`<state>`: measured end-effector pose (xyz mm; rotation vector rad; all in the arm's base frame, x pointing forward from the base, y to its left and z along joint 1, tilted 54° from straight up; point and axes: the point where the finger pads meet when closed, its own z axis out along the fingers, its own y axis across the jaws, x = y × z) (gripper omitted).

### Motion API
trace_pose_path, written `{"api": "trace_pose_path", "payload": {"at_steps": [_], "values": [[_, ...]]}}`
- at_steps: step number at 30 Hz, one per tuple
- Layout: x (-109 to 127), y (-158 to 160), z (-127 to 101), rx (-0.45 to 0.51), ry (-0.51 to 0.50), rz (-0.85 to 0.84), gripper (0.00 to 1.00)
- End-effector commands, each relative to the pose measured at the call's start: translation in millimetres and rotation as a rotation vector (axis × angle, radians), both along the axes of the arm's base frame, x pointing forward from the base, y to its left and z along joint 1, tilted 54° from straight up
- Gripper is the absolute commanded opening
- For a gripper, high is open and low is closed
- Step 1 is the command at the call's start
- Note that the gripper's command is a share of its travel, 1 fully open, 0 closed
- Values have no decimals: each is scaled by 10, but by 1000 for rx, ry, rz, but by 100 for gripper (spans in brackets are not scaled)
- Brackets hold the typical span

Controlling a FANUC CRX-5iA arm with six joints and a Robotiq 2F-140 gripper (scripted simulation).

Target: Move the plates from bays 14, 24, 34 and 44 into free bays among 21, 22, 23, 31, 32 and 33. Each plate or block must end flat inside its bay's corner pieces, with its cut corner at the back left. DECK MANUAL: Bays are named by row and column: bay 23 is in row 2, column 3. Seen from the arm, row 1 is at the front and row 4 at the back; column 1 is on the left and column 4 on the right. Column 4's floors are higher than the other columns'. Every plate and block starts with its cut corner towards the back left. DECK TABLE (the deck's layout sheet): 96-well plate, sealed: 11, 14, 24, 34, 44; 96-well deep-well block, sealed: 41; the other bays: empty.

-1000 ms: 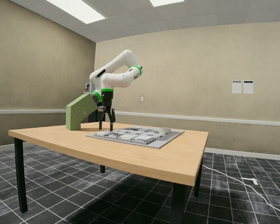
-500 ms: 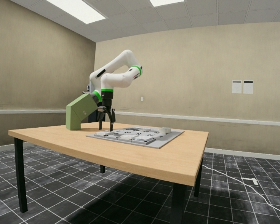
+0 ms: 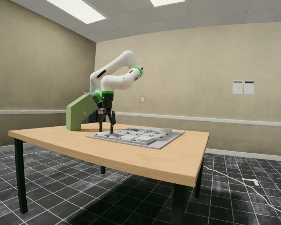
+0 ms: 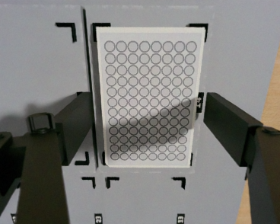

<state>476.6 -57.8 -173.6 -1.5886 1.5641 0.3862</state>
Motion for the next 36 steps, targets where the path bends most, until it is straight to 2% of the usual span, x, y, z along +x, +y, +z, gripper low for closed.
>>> {"api": "trace_pose_path", "payload": {"at_steps": [1,16,36], "values": [[13,12,-16,-1,-1,-1,70],[26,41,-40,-1,-1,-1,70],[26,41,-40,-1,-1,-1,62]]}}
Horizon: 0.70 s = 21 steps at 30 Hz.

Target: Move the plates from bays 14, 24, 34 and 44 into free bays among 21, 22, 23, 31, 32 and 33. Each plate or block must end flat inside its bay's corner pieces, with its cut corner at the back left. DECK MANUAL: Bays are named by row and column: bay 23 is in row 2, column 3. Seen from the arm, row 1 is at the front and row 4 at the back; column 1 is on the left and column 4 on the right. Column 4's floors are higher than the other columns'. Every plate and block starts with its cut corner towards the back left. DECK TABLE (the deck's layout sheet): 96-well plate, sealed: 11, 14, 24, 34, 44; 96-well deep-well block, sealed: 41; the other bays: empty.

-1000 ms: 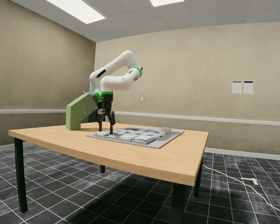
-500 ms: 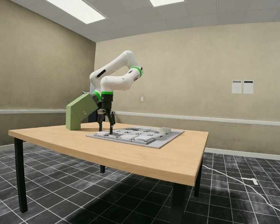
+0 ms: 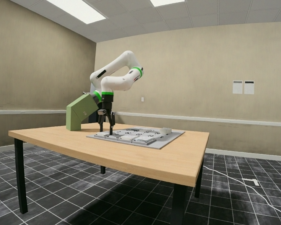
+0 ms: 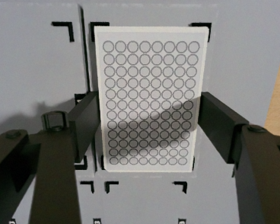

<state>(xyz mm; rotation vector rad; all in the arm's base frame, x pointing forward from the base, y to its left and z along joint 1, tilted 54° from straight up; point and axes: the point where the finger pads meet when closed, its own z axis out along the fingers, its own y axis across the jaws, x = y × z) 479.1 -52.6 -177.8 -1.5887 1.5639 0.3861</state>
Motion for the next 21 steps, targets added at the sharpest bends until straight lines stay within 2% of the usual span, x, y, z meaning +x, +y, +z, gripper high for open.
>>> {"api": "trace_pose_path", "payload": {"at_steps": [1,21], "values": [[1,-11,2,-1,-1,-1,62],[-1,-16,6,-1,-1,-1,61]]}}
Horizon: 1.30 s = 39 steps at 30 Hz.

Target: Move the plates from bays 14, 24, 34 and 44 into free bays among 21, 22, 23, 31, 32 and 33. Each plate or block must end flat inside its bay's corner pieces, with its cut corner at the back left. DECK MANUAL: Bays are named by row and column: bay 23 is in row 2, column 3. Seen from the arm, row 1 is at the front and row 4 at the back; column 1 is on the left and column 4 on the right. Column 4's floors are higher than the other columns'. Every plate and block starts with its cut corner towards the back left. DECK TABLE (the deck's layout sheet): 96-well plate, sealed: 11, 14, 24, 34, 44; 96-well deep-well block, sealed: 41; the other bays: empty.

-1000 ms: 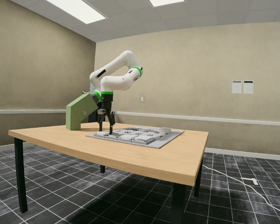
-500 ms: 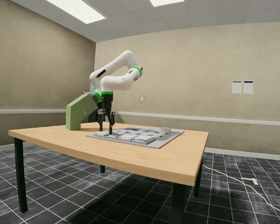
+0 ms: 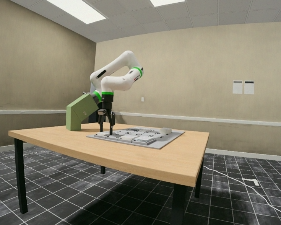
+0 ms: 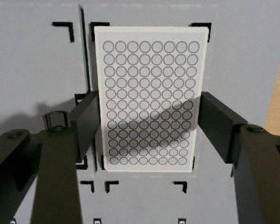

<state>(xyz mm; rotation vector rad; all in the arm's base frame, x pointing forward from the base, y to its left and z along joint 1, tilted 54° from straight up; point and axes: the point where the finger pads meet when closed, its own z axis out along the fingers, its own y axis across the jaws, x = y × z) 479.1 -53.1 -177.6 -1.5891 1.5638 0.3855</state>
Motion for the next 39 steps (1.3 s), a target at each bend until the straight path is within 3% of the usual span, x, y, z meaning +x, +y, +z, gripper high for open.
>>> {"api": "trace_pose_path", "payload": {"at_steps": [1,39], "values": [[0,-11,4,-1,0,-1,61],[0,-11,4,-1,-1,-1,59]]}}
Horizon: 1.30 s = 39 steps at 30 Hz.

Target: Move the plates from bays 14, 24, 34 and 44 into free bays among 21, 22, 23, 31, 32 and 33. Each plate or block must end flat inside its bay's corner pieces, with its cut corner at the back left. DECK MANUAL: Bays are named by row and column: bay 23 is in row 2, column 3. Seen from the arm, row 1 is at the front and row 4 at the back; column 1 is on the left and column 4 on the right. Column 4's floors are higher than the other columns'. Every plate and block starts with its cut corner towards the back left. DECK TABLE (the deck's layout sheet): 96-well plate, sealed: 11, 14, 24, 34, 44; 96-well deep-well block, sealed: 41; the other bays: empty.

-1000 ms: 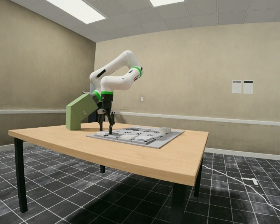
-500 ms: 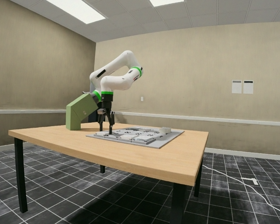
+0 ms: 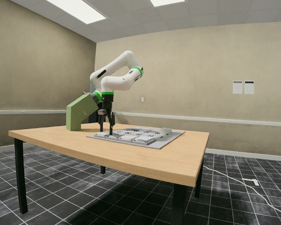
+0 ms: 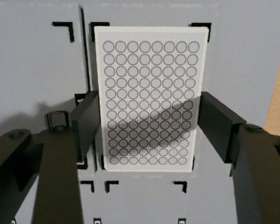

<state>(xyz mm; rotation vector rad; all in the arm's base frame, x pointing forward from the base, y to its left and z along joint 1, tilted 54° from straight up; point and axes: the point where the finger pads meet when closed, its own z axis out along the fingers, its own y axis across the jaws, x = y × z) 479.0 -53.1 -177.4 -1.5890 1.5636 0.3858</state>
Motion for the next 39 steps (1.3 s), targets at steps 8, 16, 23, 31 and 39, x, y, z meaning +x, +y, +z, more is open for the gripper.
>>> {"api": "trace_pose_path", "payload": {"at_steps": [8,16,23,31,39], "values": [[1,-11,2,-1,-1,-1,58],[1,-11,2,-1,-1,-1,58],[1,-11,2,-1,-1,-1,10],[1,-11,2,-1,-1,-1,10],[1,-11,2,-1,-1,-1,10]]}}
